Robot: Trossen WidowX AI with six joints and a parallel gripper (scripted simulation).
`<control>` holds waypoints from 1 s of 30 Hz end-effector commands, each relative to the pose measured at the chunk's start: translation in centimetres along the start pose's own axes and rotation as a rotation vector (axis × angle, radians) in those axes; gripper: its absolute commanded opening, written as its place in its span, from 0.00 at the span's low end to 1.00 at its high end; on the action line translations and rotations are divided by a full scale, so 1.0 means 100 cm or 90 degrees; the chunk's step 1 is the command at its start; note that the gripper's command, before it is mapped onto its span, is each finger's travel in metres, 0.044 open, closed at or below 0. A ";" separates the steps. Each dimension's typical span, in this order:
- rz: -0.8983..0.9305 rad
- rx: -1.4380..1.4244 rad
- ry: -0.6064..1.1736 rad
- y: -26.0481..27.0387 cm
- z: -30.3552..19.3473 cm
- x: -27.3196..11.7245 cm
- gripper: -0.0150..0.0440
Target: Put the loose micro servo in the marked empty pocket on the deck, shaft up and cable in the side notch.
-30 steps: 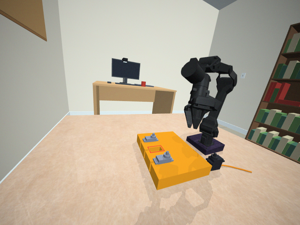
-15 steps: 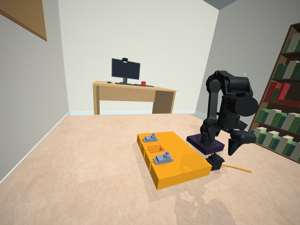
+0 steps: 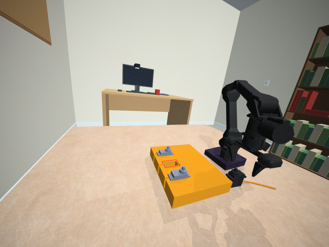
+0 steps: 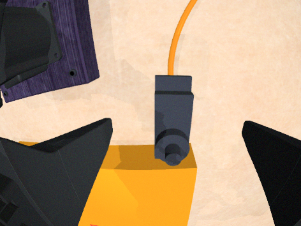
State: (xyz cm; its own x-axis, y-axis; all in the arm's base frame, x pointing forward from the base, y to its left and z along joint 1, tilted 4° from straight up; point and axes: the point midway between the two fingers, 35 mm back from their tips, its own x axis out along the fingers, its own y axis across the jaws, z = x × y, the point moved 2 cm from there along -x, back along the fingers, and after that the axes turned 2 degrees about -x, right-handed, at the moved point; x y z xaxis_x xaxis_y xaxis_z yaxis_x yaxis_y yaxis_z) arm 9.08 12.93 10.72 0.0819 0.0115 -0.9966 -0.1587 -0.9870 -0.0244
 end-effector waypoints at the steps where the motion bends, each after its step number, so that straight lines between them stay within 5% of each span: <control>1: 0.007 0.001 0.001 0.002 0.001 0.013 1.00; 19: 0.007 0.001 0.001 0.003 0.001 0.033 1.00; 30: 0.007 0.001 0.001 0.003 0.001 0.033 0.51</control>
State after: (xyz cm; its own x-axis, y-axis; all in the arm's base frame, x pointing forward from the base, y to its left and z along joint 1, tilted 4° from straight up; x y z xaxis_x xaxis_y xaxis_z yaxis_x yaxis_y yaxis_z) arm 9.17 12.79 7.47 0.0780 0.0031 -0.9970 -0.1659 -0.9860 -0.0161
